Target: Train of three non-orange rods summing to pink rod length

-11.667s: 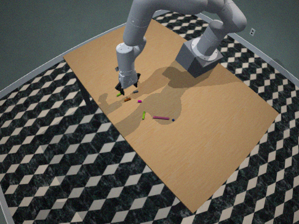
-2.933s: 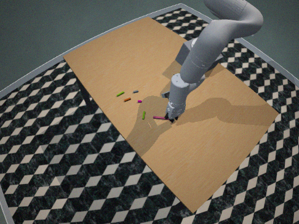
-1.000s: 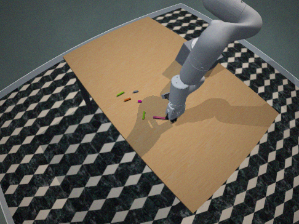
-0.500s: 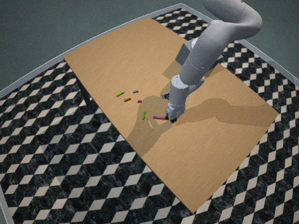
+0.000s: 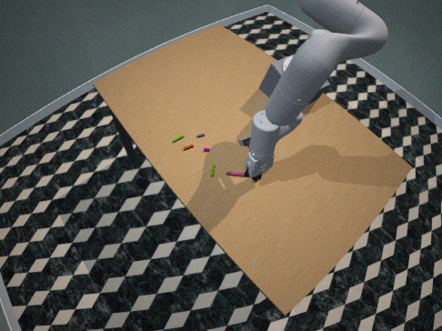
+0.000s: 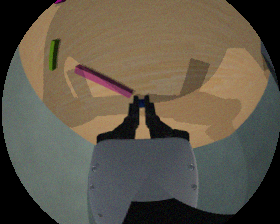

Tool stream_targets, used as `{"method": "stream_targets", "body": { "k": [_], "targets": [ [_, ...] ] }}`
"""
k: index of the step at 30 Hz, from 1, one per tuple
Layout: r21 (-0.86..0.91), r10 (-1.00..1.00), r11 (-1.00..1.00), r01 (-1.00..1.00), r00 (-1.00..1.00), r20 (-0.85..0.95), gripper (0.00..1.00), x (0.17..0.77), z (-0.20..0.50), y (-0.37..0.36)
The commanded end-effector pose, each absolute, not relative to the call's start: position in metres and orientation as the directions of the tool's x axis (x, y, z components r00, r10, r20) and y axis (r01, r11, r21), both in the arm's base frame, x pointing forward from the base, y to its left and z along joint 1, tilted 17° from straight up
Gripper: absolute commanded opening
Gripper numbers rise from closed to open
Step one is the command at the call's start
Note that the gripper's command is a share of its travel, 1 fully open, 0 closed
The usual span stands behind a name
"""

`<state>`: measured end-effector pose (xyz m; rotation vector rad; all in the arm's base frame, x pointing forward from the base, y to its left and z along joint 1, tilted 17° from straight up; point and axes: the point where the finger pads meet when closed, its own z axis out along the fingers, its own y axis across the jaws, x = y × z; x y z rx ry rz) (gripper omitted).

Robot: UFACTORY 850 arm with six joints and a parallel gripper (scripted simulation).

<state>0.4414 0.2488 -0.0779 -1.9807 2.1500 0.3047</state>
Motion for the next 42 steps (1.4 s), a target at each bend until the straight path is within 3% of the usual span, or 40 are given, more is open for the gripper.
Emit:
{"method": "stream_targets", "body": {
  "k": [1, 19, 32, 42],
  "targets": [
    [0.013, -0.955, 0.080, -0.997, -0.080, -0.286, 0.04, 0.442, -0.073, 0.248],
    [0.013, -0.955, 0.080, -0.997, -0.080, -0.286, 0.04, 0.441, 0.015, 0.221],
    [0.013, -0.955, 0.078, -0.997, -0.079, -0.286, 0.04, 0.441, 0.018, 0.219],
    [-0.026, -0.957, -0.056, -0.998, 0.061, -0.285, 0.04, 0.458, -0.007, 0.129]
  ]
}}
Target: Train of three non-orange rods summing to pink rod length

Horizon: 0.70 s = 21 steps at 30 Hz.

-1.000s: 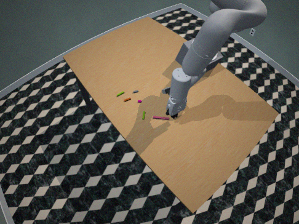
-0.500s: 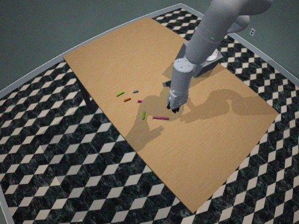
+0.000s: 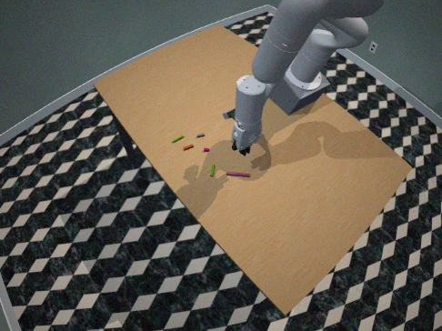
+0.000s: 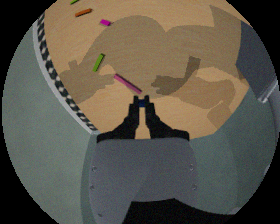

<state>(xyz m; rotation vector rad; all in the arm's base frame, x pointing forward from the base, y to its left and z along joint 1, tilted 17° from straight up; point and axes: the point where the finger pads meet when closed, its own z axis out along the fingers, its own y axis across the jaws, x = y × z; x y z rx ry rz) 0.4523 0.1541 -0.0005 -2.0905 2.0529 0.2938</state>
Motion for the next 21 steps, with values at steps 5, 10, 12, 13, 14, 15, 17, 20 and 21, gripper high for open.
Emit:
{"method": "stream_targets", "body": {
  "k": [5, 10, 12, 13, 14, 15, 17, 20, 21],
  "targets": [
    [-0.028, -0.956, -0.062, -0.998, 0.068, -0.285, 0.04, 0.4582, -0.0079, 0.1241],
    [-0.028, -0.956, -0.062, -0.998, 0.068, -0.285, 0.04, 0.4582, -0.0079, 0.1241],
    [-0.028, -0.956, -0.062, -0.998, 0.068, -0.285, 0.04, 0.4582, -0.0080, 0.1241],
    [-0.028, -0.956, -0.062, -0.998, 0.068, -0.285, 0.04, 0.4582, -0.0080, 0.1242],
    [-0.028, -0.956, -0.062, -0.998, 0.068, -0.285, 0.04, 0.4582, -0.0080, 0.1242],
    [-0.028, -0.956, -0.062, -0.998, 0.068, -0.285, 0.04, 0.4582, -0.0080, 0.1242],
    [-0.028, -0.956, -0.062, -0.998, 0.068, -0.285, 0.04, 0.4582, -0.0086, 0.1243],
    [-0.029, -0.956, -0.062, -0.998, 0.068, -0.285, 0.04, 0.4583, -0.0112, 0.1251],
    [-0.029, -0.956, -0.062, -0.998, 0.068, -0.285, 0.04, 0.4583, -0.0126, 0.1254]
  ]
}}
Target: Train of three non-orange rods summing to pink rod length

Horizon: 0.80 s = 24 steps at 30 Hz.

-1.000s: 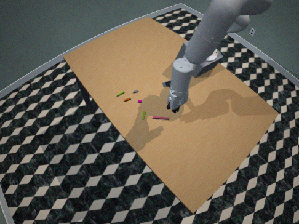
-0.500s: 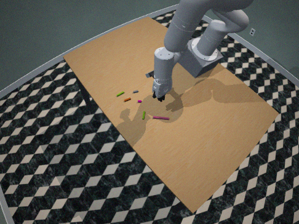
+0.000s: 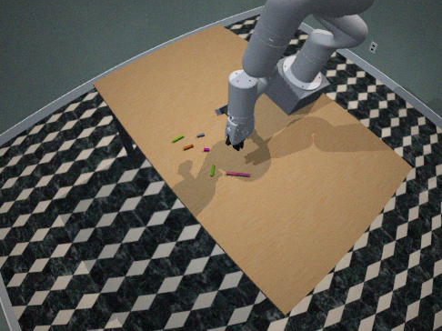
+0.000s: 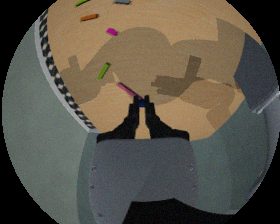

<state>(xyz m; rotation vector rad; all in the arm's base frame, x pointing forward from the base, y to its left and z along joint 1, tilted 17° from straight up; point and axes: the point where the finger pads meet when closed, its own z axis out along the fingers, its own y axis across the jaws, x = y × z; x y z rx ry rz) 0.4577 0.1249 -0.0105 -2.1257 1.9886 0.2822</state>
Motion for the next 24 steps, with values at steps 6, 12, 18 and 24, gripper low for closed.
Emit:
{"method": "stream_targets", "body": {
  "k": [6, 12, 18, 24],
  "targets": [
    [-0.029, -0.956, -0.062, -0.998, 0.068, -0.285, 0.04, 0.459, -0.030, 0.130],
    [-0.029, -0.956, -0.062, -0.998, 0.068, -0.285, 0.04, 0.459, -0.046, 0.135],
    [-0.029, -0.956, -0.062, -0.998, 0.068, -0.285, 0.04, 0.459, -0.072, 0.142],
    [-0.029, -0.956, -0.062, -0.998, 0.068, -0.285, 0.04, 0.460, -0.090, 0.147]
  ]
}}
